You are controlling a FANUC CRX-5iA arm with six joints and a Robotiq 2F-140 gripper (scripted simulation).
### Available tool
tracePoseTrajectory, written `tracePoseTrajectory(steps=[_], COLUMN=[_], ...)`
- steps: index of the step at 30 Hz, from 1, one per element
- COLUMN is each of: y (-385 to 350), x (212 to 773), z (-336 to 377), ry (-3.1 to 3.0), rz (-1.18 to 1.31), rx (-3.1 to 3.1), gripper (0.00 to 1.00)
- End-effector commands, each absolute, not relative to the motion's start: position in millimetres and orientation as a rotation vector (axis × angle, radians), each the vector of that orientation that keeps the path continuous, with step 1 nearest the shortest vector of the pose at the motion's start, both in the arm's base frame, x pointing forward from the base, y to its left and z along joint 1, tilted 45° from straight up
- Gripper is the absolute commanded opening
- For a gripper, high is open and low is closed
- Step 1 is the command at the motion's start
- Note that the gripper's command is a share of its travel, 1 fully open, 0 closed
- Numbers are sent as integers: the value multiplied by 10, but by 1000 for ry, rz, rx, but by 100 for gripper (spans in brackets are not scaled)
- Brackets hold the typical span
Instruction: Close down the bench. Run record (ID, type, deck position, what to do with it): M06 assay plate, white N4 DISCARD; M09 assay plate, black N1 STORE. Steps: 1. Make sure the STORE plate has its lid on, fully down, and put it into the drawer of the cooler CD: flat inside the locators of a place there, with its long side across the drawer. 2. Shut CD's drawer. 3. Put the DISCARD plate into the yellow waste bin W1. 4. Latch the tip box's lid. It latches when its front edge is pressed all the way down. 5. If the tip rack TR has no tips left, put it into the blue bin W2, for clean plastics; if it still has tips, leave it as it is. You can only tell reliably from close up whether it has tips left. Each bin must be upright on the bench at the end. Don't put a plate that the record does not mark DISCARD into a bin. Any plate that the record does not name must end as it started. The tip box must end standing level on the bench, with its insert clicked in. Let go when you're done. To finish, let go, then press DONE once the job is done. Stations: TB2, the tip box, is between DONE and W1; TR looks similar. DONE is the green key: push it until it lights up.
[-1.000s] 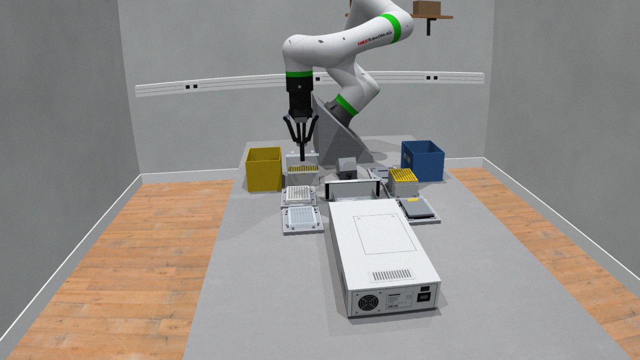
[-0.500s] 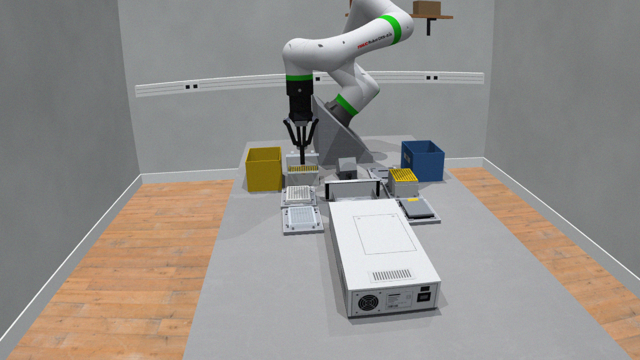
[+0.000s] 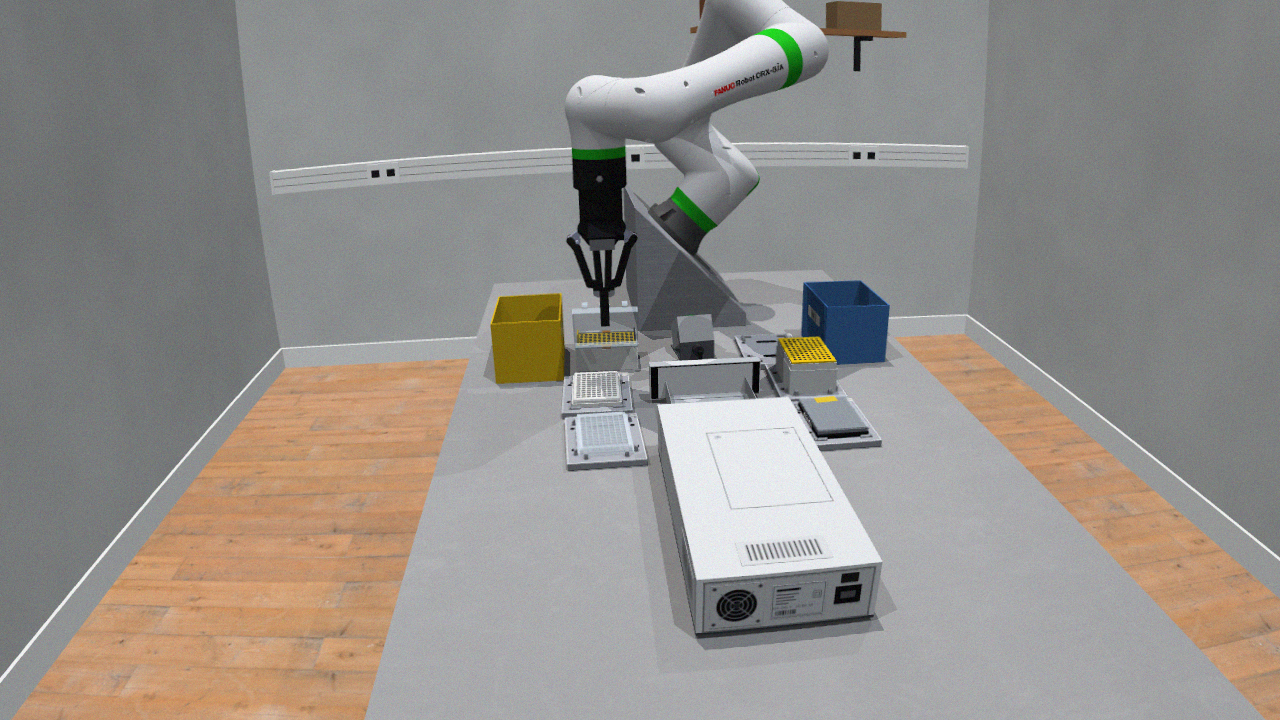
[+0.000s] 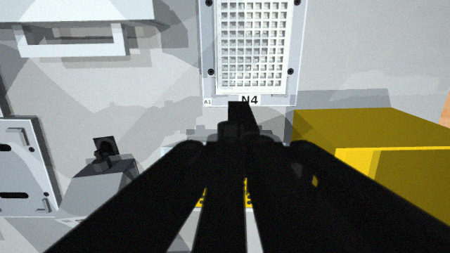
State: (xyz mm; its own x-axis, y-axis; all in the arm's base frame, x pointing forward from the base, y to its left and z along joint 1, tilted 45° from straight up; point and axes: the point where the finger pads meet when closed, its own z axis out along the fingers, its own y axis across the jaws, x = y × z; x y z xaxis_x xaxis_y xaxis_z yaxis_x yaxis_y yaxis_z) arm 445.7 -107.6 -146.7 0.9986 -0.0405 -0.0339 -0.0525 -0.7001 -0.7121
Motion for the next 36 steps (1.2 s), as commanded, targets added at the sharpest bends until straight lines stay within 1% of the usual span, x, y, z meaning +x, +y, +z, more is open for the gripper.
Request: tracePoseTrajectory(steps=[1, 36], y=[-1089, -1112], x=[4412, 4003], z=[-1457, -1405], ry=[64, 64], rz=[18, 18], rx=[-2349, -2349], gripper=[10, 10])
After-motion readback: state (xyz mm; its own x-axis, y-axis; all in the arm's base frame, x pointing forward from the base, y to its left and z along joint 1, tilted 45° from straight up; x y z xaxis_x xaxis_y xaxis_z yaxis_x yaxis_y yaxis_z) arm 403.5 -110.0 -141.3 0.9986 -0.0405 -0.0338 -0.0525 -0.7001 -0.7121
